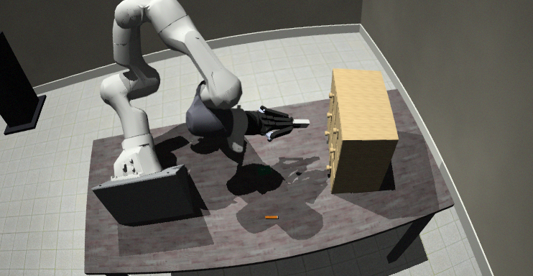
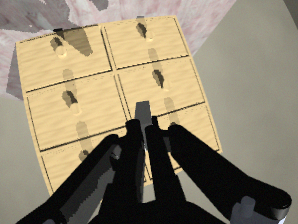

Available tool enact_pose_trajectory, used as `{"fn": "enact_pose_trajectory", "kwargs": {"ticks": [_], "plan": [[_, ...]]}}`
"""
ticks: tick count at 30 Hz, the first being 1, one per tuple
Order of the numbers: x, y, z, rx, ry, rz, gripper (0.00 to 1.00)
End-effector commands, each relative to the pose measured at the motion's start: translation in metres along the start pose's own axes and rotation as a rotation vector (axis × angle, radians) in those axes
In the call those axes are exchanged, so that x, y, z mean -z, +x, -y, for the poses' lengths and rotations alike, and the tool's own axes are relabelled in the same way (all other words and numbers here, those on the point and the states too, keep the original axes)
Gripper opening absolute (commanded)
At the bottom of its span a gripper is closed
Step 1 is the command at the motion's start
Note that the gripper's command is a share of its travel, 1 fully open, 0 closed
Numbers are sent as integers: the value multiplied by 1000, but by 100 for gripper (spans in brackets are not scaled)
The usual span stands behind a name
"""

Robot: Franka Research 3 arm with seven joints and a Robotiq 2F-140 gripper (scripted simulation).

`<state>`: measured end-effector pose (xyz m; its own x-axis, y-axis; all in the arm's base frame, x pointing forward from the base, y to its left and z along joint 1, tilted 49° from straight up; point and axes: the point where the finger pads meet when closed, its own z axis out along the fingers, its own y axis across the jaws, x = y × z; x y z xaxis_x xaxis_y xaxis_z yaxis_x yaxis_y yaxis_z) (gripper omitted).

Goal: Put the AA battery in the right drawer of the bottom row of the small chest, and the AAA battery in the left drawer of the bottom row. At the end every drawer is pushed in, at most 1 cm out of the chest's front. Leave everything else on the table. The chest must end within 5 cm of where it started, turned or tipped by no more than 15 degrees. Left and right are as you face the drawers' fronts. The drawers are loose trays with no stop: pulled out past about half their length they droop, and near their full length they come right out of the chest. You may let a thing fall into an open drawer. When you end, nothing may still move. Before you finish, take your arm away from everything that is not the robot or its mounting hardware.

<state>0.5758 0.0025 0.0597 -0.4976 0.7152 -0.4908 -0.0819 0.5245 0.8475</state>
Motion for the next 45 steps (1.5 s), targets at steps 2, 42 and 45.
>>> {"fn": "enact_pose_trajectory", "kwargs": {"ticks": [2,42,45], "plan": [[-1,0,-1,-25,-5,-5,0],[-3,-6,-23,-47,-102,-93,0],[-3,-6,-23,-47,-102,-93,0]]}}
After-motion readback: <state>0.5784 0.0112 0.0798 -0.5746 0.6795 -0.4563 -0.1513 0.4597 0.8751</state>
